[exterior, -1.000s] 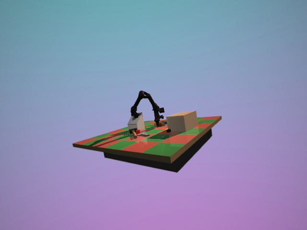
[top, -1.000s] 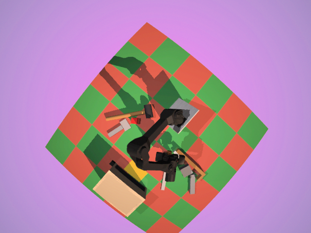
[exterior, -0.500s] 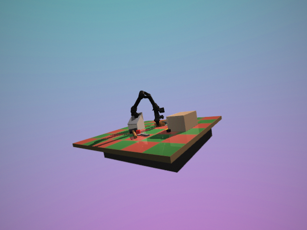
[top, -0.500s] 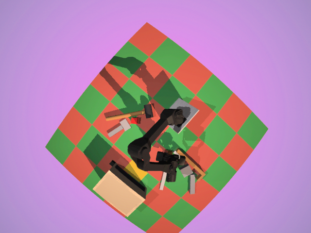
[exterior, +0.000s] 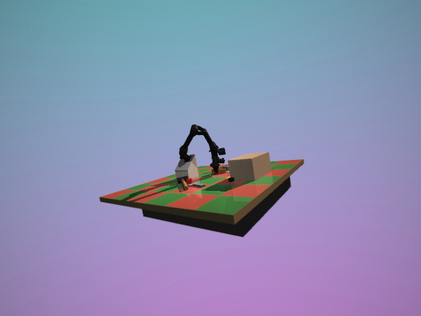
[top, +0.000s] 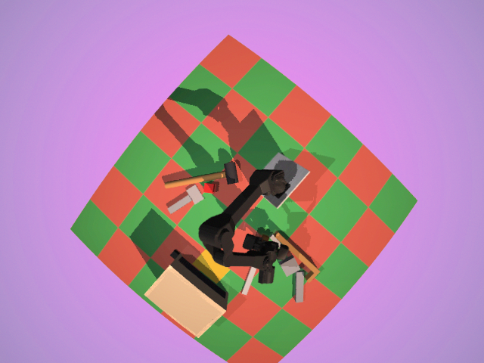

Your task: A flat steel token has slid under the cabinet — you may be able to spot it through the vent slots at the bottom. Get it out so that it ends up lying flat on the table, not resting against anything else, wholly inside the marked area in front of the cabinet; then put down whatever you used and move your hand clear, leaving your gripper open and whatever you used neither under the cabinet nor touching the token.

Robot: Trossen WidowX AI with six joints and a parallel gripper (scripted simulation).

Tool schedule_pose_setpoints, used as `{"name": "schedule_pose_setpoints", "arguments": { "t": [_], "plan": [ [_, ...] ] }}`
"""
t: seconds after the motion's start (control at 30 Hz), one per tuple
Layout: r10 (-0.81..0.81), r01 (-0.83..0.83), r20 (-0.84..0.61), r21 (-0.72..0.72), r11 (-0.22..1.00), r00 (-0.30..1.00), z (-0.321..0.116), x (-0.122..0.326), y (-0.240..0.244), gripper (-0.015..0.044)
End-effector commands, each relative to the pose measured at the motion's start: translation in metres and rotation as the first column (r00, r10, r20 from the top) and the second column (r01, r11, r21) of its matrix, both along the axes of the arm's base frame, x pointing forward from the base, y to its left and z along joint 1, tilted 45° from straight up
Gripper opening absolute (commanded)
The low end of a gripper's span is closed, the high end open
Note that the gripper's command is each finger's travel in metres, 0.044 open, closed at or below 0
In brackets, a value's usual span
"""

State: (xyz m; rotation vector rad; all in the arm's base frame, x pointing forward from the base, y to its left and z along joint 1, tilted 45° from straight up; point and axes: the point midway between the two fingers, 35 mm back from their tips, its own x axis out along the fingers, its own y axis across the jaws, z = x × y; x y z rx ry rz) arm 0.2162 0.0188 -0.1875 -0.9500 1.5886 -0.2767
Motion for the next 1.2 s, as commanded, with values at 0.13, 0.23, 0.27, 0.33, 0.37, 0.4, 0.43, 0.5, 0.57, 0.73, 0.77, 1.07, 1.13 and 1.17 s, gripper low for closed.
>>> {"name": "schedule_pose_setpoints", "arguments": {
  "t": [0.13,0.23,0.27,0.33,0.37,0.4,0.43,0.5,0.57,0.73,0.77,1.07,1.13,1.17],
  "plan": [
    [-0.050,0.050,0.058,0.009,0.999,0.997,-0.0003,0.0030,0.0021,0.0000],
    [-0.067,0.067,0.074,0.011,0.998,0.995,-0.0003,0.0030,0.0021,0.0000],
    [-0.073,0.072,0.080,0.012,0.997,0.994,-0.0003,0.0030,0.0021,0.0000],
    [-0.084,0.083,0.091,0.013,0.996,0.992,-0.0003,0.0030,0.0021,0.0000],
    [-0.090,0.089,0.096,0.014,0.996,0.991,-0.0003,0.0030,0.0021,0.0000],
    [-0.095,0.094,0.101,0.015,0.995,0.990,-0.0003,0.0030,0.0021,0.0000],
    [-0.101,0.100,0.107,0.016,0.995,0.989,-0.0003,0.0030,0.0022,0.0000],
    [-0.112,0.111,0.118,0.018,0.994,0.987,-0.0004,0.0030,0.0022,0.0000],
    [-0.124,0.122,0.128,0.020,0.992,0.984,-0.0004,0.0030,0.0022,0.0000],
    [-0.152,0.149,0.155,0.025,0.988,0.976,-0.0004,0.0031,0.0022,0.0000],
    [-0.157,0.155,0.160,0.026,0.988,0.974,-0.0004,0.0031,0.0022,0.0000],
    [-0.207,0.203,0.208,0.038,0.978,0.956,-0.0005,0.0031,0.0023,0.0000],
    [-0.218,0.214,0.218,0.041,0.976,0.951,-0.0005,0.0031,0.0024,0.0000],
    [-0.223,0.219,0.223,0.043,0.975,0.949,-0.0005,0.0031,0.0024,0.0000]
  ]
}}
